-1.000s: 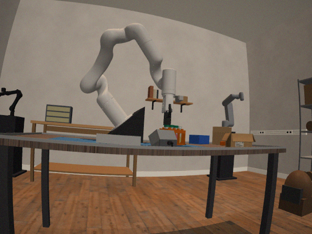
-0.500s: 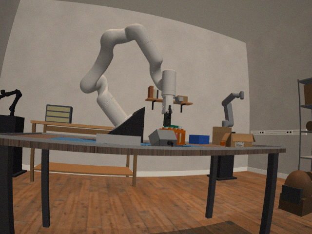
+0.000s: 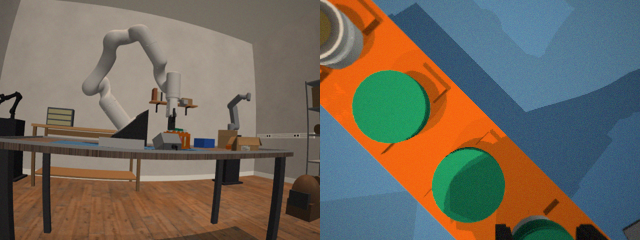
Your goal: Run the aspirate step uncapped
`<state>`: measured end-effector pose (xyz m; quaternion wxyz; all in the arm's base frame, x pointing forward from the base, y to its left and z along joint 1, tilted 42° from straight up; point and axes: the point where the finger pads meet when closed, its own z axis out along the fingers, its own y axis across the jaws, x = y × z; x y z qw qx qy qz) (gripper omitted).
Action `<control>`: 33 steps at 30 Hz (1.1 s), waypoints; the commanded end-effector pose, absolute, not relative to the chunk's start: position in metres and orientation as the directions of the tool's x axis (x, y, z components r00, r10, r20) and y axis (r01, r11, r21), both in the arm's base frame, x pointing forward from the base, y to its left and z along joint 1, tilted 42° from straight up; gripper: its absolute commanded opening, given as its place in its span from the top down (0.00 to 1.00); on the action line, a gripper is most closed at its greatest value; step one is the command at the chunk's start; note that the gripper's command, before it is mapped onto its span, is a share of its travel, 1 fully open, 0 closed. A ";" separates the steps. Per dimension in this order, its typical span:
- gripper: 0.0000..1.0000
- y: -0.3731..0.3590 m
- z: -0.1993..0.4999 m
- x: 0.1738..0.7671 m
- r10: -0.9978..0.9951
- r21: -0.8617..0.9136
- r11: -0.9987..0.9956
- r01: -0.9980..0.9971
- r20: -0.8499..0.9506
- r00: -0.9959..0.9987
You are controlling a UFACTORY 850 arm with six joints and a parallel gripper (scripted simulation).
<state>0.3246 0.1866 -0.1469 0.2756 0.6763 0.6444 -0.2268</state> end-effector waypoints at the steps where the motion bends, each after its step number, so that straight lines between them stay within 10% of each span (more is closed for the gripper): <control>1: 1.00 0.188 -0.147 0.325 0.748 0.082 -0.017 0.997 -0.661 0.067; 15: 1.00 0.188 -0.147 0.325 0.681 -0.214 0.309 0.927 -0.630 -0.373; 33: 1.00 0.188 -0.146 0.325 0.252 -0.601 0.704 0.378 -0.286 -0.925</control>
